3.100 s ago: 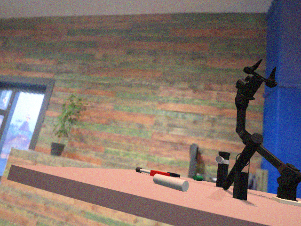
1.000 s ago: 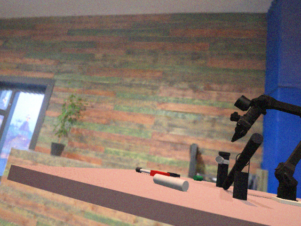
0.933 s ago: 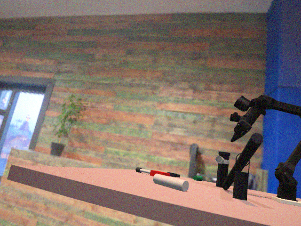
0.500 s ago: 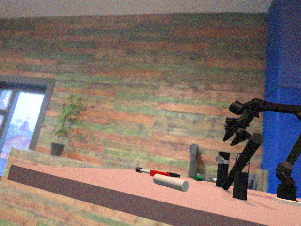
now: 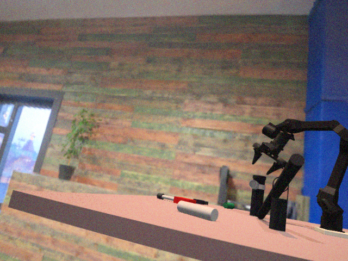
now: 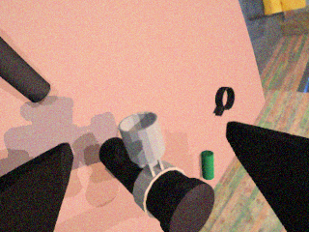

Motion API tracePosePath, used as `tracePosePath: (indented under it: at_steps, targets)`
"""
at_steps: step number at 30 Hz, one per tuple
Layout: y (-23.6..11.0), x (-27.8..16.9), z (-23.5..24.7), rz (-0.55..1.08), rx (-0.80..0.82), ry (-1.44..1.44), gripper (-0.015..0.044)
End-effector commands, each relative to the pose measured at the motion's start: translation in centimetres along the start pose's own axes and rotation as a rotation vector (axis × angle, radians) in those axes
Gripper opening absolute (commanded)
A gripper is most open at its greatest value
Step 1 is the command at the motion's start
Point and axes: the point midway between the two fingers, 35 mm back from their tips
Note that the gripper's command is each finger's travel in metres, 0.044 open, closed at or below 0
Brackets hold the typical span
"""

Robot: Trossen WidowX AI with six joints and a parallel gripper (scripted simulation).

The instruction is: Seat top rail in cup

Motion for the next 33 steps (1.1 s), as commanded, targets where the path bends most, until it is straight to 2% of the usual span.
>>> tracePosePath:
  at_steps: [1, 10, 16, 33]
  targets:
    - [1.4, -2.4, -1.1, 0.011, 0.009, -0.204, 0.044]
    - [1.5, -2.4, -1.1, 0.011, 0.009, -0.204, 0.044]
    - [4.1, -2.8, 0.4, 0.011, 0.009, -0.204, 0.044]
    - [6.3, -2.9, 0.4, 0.011, 0.008, -0.204, 0.044]
Point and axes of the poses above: the point midway between the two fingers, 35 mm back from their tips, its own y axis out along the fingers, its own z axis across the jaws, x = y × z, and after that the axes turned 4 degrees about y, right-handed
